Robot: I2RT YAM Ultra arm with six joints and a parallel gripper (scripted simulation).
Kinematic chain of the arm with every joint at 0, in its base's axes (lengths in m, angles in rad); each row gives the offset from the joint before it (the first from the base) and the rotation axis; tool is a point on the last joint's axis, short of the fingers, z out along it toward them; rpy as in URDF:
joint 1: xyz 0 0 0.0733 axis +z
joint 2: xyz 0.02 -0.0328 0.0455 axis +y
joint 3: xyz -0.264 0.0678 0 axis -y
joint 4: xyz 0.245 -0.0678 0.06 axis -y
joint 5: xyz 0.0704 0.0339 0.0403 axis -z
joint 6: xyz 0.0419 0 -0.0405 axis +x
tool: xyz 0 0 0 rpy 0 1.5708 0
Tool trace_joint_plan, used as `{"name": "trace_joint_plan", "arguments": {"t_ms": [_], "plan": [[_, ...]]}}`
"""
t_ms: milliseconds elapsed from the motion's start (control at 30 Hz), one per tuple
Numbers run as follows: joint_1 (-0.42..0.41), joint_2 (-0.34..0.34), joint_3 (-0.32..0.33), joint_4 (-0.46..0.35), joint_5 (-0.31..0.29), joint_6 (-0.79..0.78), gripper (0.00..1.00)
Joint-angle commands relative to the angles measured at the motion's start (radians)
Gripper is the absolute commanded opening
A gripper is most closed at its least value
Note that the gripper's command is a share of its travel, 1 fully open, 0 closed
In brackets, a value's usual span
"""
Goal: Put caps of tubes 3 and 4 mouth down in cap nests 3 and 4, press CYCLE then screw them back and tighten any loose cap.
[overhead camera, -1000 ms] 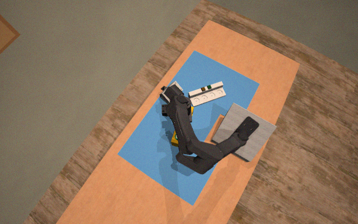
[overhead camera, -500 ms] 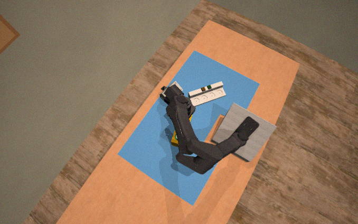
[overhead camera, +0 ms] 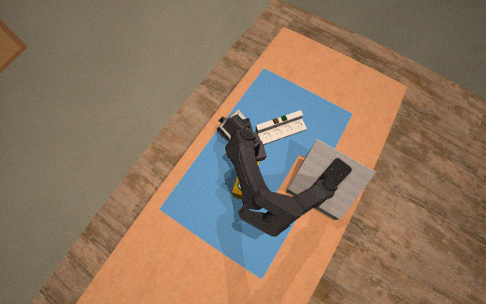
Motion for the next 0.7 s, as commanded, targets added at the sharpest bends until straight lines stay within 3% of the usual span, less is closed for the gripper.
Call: {"name": "trace_joint_plan", "arguments": {"t_ms": [0,67,133,467,533,633,667], "plan": [[-0.005,-0.004,0.005,0.000,0.000,0.281,0.49],[-0.005,-0.004,0.005,0.000,0.000,0.281,0.49],[-0.005,-0.004,0.005,0.000,0.000,0.458,0.49],[-0.004,-0.004,0.007,0.000,-0.001,0.883,0.49],[-0.004,-0.004,0.007,0.000,-0.001,1.034,0.49],[-0.004,-0.004,0.007,0.000,-0.001,1.050,0.49],[-0.004,-0.004,0.007,0.000,-0.001,1.131,0.49]]}}
